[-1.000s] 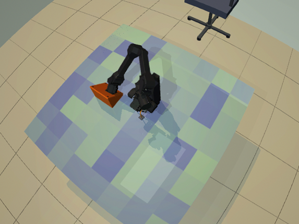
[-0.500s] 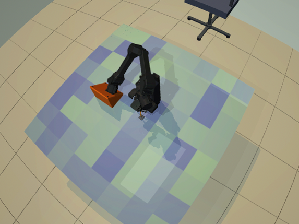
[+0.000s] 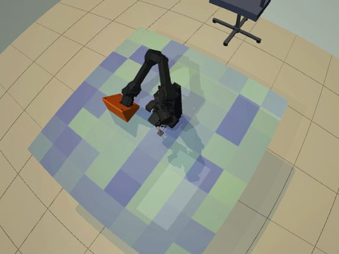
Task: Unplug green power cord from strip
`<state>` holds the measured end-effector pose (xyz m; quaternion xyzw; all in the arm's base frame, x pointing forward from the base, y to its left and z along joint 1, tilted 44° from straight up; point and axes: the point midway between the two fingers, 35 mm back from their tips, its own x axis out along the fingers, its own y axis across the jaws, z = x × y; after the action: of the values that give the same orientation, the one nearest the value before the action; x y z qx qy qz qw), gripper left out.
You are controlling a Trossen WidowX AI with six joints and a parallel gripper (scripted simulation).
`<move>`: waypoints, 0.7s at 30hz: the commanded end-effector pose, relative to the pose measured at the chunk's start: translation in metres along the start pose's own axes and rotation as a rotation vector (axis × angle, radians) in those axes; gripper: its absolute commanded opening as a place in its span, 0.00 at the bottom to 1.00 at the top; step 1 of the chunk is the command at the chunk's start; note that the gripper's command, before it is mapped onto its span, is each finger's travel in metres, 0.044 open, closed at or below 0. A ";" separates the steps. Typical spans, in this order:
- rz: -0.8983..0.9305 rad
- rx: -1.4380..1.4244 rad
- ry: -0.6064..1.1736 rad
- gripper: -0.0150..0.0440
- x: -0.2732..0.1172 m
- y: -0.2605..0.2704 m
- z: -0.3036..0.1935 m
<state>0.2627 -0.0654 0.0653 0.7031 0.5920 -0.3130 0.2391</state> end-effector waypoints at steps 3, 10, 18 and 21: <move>0.001 0.000 -0.001 0.25 -0.001 0.001 0.005; 0.002 0.001 -0.002 0.25 -0.001 0.002 0.017; 0.002 0.001 -0.003 0.25 -0.002 0.002 0.030; 0.003 0.001 -0.003 0.25 -0.002 0.002 0.035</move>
<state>0.2644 -0.0659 0.0599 0.7099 0.6025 -0.2864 0.2257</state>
